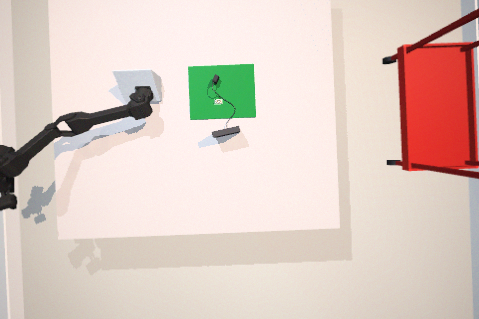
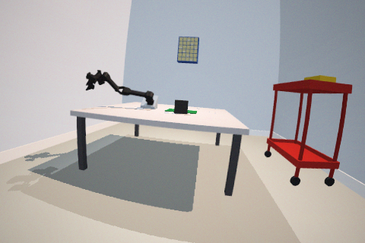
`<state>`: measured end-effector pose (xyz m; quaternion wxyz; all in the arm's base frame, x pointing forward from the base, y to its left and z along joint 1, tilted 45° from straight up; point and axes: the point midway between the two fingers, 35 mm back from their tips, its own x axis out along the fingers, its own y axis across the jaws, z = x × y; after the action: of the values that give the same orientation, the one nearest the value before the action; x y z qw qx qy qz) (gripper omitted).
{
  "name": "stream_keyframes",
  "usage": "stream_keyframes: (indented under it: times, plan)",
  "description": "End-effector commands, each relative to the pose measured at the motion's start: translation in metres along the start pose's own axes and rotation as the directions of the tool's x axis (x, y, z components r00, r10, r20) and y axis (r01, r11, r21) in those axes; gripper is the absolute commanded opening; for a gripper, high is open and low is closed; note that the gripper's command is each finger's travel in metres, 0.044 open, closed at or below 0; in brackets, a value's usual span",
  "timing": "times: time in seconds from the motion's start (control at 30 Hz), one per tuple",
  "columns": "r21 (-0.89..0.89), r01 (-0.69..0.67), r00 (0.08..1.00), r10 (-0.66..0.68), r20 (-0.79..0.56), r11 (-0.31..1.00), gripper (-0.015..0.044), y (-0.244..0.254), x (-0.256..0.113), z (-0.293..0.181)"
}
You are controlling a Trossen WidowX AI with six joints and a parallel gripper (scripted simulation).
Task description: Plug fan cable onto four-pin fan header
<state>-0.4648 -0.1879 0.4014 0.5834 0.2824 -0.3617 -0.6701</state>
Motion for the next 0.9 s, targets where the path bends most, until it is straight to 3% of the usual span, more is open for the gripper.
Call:
stream_keyframes:
  times: [0.0, 0.17, 0.47, 0.87]
  plan:
    - [0.0, 0.0, 1.0, 0.0, 0.0, 1.0, 0.0426, 0.0, 0.0, 0.0]
    - [-0.071, 0.035, 0.995, -0.028, 0.1, 0.997, 0.044, 0.019, -0.014, 0.018]
    - [-0.257, -0.056, 0.975, 0.108, 0.195, 0.965, 0.044, 0.148, -0.015, 0.022]
    - [-0.567, -0.238, 0.893, 0.407, 0.192, 0.789, 0.044, 0.346, -0.05, -0.037]
